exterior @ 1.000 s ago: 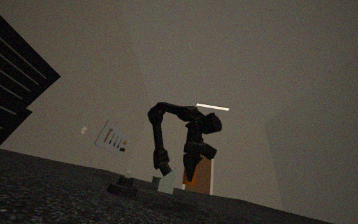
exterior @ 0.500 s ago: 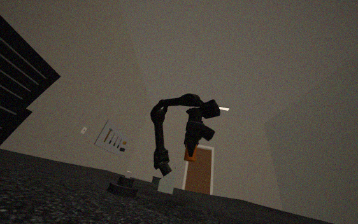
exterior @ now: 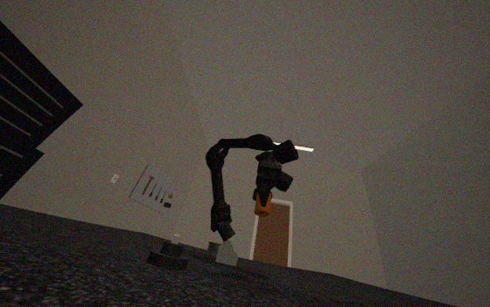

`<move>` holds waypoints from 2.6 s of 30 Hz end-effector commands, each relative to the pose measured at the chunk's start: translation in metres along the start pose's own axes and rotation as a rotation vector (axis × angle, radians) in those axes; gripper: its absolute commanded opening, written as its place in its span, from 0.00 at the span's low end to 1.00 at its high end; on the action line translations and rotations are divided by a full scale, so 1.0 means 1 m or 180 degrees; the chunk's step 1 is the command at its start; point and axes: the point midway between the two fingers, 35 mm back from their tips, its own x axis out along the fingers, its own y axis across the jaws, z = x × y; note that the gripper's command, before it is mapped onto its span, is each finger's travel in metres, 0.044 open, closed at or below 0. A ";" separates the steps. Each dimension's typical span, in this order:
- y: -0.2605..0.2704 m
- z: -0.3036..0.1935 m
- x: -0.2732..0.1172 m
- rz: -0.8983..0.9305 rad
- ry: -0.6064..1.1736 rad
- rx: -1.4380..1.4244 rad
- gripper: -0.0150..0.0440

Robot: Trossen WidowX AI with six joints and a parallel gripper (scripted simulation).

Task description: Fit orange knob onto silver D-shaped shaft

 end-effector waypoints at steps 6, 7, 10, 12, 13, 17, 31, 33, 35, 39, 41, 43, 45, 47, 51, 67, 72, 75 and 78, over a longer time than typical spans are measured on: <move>0.008 0.003 -0.025 -0.0705 -0.0006 0.0012 0.25; 0.009 0.003 -0.028 -0.0791 -0.0006 0.0012 0.25; 0.012 0.005 -0.036 -0.1043 -0.0008 0.0012 0.25; 0.014 0.005 -0.041 -0.1192 -0.0009 0.0011 0.25; 0.015 0.006 -0.043 -0.1261 -0.0009 0.0011 0.25; 0.018 0.007 -0.052 -0.1524 -0.0010 0.0010 0.25; 0.025 0.011 -0.069 -0.2098 -0.0014 -0.0003 0.25; 0.025 0.011 -0.069 -0.2098 -0.0014 -0.0003 0.25; 0.025 0.011 -0.069 -0.2098 -0.0014 -0.0003 0.25; 0.025 0.011 -0.069 -0.2098 -0.0014 -0.0003 0.25; 0.025 0.011 -0.069 -0.2098 -0.0014 -0.0003 0.25; 0.025 0.011 -0.069 -0.2098 -0.0014 -0.0003 0.25; 0.025 0.011 -0.069 -0.2098 -0.0014 -0.0003 0.25; 0.025 0.011 -0.069 -0.2098 -0.0014 -0.0003 0.25; 0.025 0.011 -0.069 -0.2098 -0.0014 -0.0003 0.25; 0.027 0.011 -0.068 -0.1980 -0.0014 0.0008 0.25; 0.026 0.011 -0.057 -0.1618 -0.0014 0.0010 0.25; 0.026 0.011 -0.050 -0.1413 -0.0013 0.0011 0.25; 0.025 0.011 -0.044 -0.1207 -0.0012 0.0012 0.25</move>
